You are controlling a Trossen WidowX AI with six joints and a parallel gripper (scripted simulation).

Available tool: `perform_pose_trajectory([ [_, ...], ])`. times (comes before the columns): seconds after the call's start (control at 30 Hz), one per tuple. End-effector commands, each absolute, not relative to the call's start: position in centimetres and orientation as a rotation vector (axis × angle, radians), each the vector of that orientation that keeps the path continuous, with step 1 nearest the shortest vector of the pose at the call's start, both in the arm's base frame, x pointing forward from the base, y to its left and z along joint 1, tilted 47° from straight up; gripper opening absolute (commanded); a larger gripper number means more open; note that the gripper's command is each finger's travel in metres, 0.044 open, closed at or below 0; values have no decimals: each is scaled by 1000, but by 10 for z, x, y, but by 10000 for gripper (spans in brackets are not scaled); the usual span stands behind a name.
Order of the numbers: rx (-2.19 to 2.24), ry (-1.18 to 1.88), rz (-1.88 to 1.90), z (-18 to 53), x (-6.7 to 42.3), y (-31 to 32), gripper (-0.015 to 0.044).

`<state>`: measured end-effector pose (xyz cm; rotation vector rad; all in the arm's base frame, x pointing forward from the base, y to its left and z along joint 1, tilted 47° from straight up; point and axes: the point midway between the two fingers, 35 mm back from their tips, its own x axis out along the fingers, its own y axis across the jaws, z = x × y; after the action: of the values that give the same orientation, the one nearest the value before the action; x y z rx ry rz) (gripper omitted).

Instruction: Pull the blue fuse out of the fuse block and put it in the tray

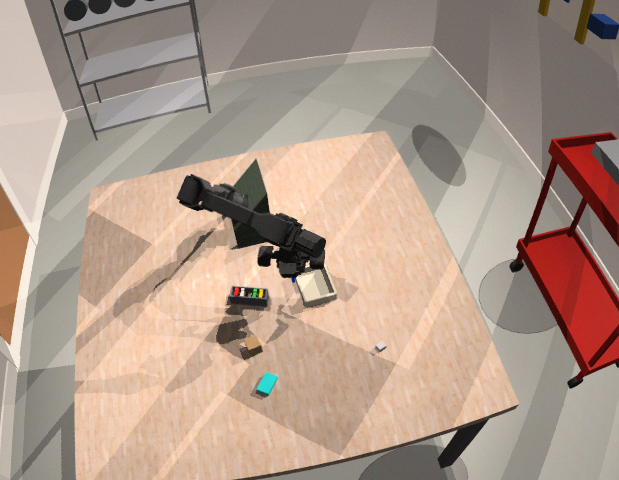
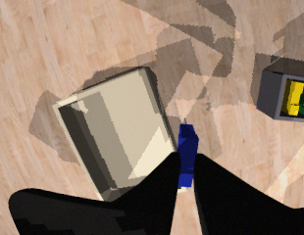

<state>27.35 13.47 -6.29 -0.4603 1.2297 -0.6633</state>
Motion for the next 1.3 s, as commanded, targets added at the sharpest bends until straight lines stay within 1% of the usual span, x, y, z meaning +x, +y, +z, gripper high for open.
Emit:
perform_pose_trajectory([
  [0.0, -458, 1230, -667, -82, 267, 151, 0],
  [0.23, -461, 1226, -674, -111, 254, 171, 0],
  [0.4, -461, 1225, -675, -114, 252, 172, 0],
  [1.27, -462, 1224, -676, -141, 260, 145, 0],
])
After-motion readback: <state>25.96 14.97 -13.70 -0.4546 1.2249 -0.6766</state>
